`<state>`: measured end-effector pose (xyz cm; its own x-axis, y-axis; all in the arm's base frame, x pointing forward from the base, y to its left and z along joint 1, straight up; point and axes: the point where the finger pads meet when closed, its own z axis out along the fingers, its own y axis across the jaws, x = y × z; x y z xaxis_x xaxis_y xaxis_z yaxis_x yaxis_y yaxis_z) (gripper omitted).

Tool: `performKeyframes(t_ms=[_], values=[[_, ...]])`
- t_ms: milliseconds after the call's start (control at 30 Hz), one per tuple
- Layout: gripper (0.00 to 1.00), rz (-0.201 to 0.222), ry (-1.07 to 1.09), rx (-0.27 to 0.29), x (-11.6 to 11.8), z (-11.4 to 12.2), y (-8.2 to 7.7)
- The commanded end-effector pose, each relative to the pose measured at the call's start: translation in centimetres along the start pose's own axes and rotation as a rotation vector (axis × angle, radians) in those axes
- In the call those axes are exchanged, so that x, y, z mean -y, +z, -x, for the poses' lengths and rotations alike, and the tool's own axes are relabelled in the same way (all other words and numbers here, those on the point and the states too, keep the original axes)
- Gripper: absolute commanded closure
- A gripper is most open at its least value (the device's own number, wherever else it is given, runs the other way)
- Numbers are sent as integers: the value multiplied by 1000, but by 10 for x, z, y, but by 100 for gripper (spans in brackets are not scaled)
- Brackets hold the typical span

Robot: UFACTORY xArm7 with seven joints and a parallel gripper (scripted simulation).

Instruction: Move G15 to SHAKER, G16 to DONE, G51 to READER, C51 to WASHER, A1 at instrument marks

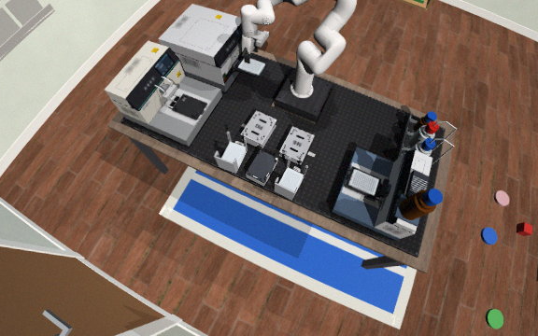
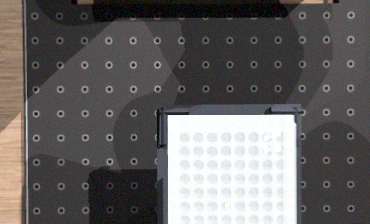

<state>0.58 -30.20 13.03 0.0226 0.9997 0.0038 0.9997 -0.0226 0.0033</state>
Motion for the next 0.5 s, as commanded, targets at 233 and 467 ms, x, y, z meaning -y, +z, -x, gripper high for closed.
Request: performKeyframes(t_ms=[233, 467], values=[[0, 0, 0, 4, 0, 1, -17], [0, 0, 0, 4, 0, 1, -24]])
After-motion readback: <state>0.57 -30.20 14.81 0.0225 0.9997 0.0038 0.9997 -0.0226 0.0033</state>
